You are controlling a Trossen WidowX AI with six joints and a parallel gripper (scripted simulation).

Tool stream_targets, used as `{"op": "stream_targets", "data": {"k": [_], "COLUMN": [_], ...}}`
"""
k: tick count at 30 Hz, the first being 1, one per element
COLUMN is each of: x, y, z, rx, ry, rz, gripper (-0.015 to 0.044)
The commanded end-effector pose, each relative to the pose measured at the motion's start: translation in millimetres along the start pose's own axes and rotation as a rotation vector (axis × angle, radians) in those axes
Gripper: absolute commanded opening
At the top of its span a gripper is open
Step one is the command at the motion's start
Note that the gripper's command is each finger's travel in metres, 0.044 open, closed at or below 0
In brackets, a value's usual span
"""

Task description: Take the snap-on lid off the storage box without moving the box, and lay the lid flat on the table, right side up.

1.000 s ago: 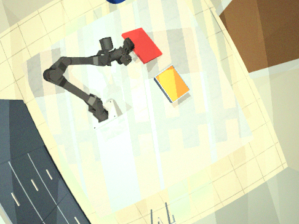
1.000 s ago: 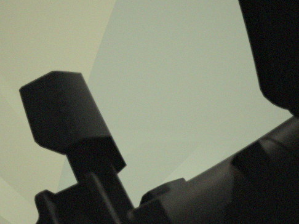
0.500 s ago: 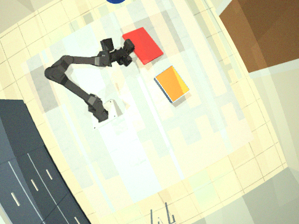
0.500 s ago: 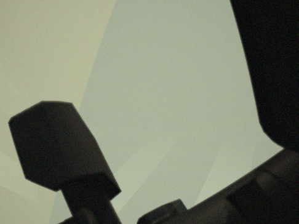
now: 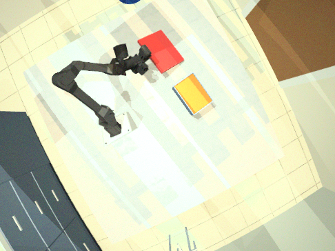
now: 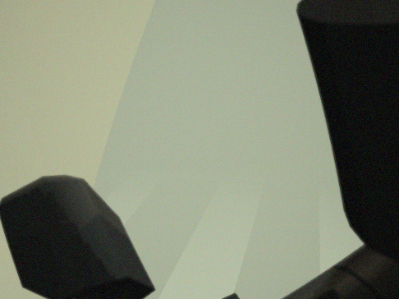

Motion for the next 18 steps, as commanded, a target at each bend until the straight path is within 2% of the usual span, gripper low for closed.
{"op": "stream_targets", "data": {"k": [1, 8, 18], "x": [-8.5, -12.8, -3.6], "y": [-5.2, -8.7, -4.1], "z": [0.7, -0.3, -2.1], "rx": [-0.003, -0.003, -0.003], "ry": [-0.006, -0.006, -0.006], "rz": [-0.020, -0.020, -0.020], "gripper": [0.0000, 0.0000, 0.0263]}}
Point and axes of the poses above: the point midway between the two fingers, 35 mm back from their tips, its own y axis back along the fingers, its own x axis across the jaws, z = x × y, the point moved 3 cm from there along y, back along the fingers, and after that the axes turned 14 degrees about y, right-handed, at the moved point
